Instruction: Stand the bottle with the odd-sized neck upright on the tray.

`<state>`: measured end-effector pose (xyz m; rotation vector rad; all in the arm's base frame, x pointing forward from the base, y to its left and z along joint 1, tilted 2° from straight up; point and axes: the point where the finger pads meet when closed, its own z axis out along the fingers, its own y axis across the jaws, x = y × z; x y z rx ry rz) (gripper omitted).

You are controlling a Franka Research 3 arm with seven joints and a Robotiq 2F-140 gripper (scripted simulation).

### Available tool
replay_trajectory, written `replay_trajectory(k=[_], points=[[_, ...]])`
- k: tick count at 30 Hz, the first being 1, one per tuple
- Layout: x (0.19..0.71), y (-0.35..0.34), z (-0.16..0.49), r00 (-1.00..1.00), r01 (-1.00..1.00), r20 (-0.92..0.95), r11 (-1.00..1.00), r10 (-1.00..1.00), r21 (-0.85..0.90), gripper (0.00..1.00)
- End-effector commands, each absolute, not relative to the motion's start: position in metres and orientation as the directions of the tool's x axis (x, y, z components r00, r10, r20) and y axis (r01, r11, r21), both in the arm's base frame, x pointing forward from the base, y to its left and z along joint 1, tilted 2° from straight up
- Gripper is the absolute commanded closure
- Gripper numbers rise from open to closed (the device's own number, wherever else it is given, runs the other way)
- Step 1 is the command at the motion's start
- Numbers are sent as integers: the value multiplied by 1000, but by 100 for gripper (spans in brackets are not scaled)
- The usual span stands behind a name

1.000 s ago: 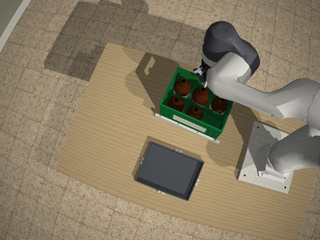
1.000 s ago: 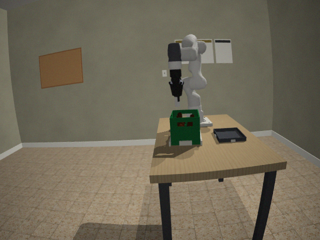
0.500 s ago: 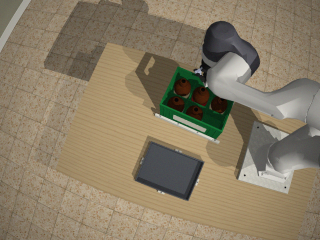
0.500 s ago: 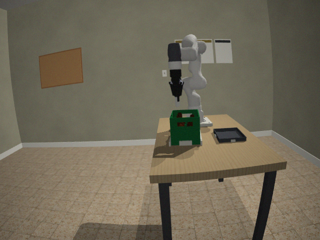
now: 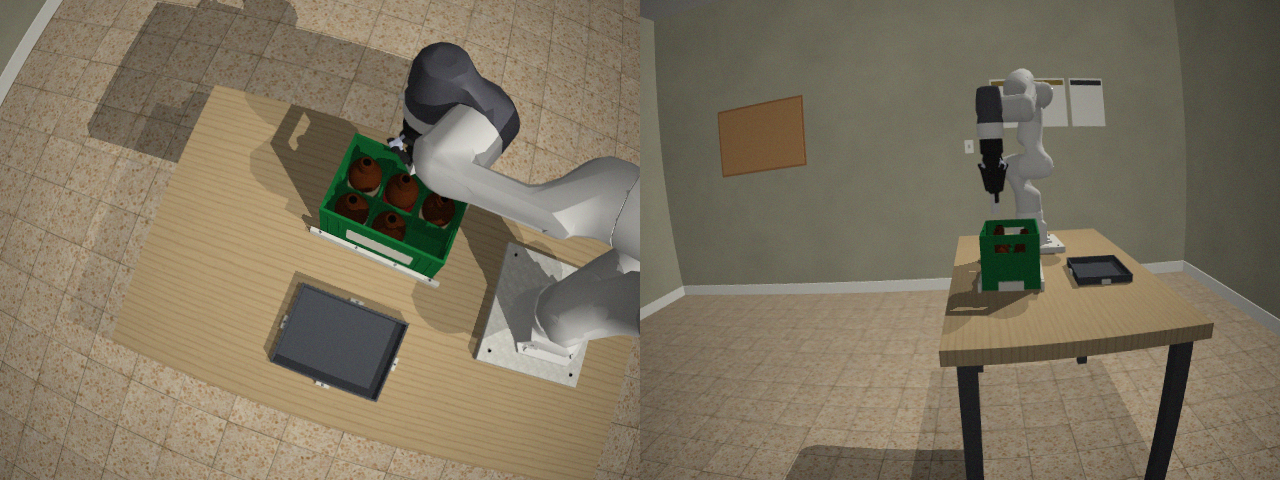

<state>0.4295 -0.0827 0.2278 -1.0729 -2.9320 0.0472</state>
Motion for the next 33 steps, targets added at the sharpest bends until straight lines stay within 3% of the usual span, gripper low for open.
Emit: replay_trajectory(k=[1,9,15,16,33], points=[[429,-62,230,-766,642,8,766,642,-30,90],[417,8,228,-766,642,8,766,643,-31,90],[417,10,228,-766,642,8,766,643,-31,90],[417,10,228,-766,642,8,766,643,-31,56],[417,10,228,-766,642,8,766,643,-31,56]])
